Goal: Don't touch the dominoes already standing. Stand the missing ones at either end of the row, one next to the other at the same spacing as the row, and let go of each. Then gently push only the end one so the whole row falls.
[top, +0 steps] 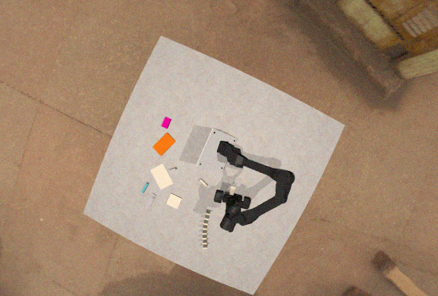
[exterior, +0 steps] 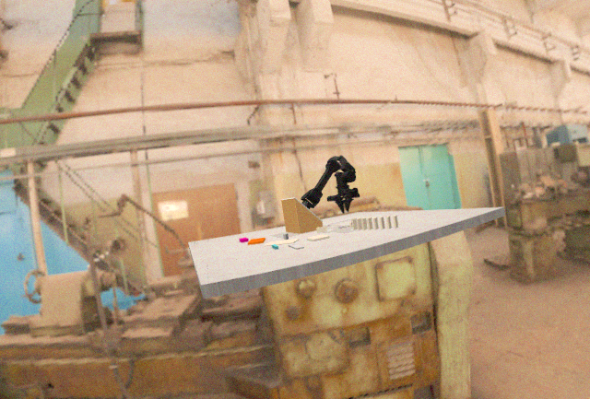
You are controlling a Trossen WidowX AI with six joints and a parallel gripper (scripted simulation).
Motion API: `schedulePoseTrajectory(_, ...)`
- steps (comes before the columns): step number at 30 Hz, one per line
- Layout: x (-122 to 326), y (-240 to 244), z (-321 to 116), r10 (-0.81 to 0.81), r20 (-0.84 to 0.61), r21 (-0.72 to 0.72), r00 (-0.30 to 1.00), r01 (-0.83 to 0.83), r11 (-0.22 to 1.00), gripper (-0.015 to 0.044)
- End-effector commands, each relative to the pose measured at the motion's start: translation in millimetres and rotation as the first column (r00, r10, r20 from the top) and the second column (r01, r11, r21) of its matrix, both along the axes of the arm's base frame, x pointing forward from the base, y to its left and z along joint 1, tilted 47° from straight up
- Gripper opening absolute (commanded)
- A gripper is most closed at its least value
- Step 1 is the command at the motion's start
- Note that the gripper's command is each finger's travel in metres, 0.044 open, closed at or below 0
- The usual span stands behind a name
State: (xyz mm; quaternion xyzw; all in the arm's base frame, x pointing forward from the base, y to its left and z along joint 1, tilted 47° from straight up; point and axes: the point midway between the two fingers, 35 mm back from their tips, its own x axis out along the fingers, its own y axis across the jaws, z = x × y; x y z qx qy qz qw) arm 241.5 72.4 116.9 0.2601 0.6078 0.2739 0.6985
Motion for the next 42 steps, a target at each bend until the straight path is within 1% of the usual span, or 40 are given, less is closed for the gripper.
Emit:
schedulePoseTrajectory(1,1.1,-20.4,21.3,-0.550,-0.601,-0.120,0.580,0.615,0.779,0.0107)
schedulePoseTrajectory(7,-1.1,-28.8,29.9,-0.633,-0.752,-0.296,0.185,0.763,0.575,0.0107)
schedulePoseTrajectory(12,-3.1,-34.9,36.5,-0.600,-0.782,-0.470,-0.167,0.790,0.394,0.0107)
schedulePoseTrajectory(15,-4.4,-38.5,40.6,-0.538,-0.757,-0.579,-0.370,0.762,0.291,0.0107)
schedulePoseTrajectory(18,-6.1,-42.5,45.3,-0.445,-0.700,-0.685,-0.559,0.702,0.196,0.0107)
schedulePoseTrajectory(23,-8.5,-48.0,52.2,-0.243,-0.543,-0.837,-0.804,0.542,0.075,0.0107)
schedulePoseTrajectory(26,-10.1,-51.1,56.3,-0.102,-0.417,-0.909,-0.903,0.417,0.028,0.0107)
schedulePoseTrajectory(28,-11.3,-53.4,59.4,-0.002,-0.324,-0.946,-0.946,0.324,0.010,0.0107)
schedulePoseTrajectory(30,-12.4,-55.3,62.0,0.097,-0.227,-0.974,-0.969,0.228,0.001,0.0107)
schedulePoseTrajectory(33,-13.7,-57.5,65.2,0.229,-0.090,-0.996,-0.969,0.094,0.005,0.0107)
schedulePoseTrajectory(35,-13.9,-57.9,65.7,0.248,-0.070,-0.997,-0.966,0.074,0.008,0.0107)
schedulePoseTrajectory(42,-13.9,-57.9,65.7,0.248,-0.070,-0.997,-0.966,0.074,0.008,0.0107)
